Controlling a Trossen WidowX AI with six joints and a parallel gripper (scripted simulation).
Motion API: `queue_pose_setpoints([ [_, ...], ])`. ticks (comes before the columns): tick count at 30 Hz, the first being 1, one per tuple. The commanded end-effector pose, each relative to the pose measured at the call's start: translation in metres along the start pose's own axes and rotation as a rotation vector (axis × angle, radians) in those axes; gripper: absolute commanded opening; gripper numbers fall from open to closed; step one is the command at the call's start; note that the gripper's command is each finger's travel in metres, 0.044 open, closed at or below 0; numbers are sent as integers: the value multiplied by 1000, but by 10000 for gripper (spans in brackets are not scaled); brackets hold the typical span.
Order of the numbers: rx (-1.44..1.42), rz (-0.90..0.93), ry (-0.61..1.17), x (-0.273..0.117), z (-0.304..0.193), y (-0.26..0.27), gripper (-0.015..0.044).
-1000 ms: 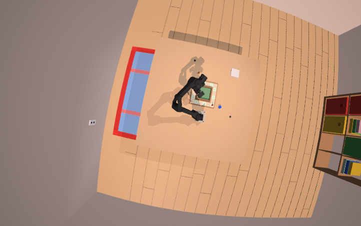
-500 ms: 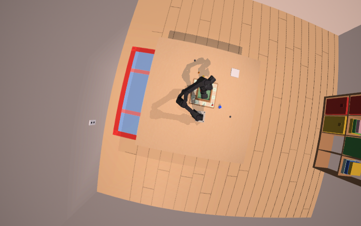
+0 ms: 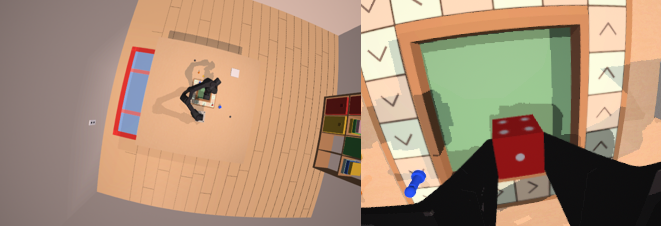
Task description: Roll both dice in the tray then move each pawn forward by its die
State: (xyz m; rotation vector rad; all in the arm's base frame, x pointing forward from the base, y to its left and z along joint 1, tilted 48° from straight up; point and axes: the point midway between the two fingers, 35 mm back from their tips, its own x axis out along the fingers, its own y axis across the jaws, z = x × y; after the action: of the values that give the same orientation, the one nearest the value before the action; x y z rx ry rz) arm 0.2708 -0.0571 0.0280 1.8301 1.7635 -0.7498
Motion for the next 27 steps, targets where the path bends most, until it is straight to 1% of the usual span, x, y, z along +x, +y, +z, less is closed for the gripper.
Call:
queue_pose_setpoints([
  [1,4,-28,-63,3,0,-2,0],
  [8,2,-92,-287,10,1,-8,0],
  [13,4,-103,-458,13,3,-10,0],
  [24,8,-16,-799,15,3,-11,0],
  [27,9,4,-836,15,2,-10,0],
])
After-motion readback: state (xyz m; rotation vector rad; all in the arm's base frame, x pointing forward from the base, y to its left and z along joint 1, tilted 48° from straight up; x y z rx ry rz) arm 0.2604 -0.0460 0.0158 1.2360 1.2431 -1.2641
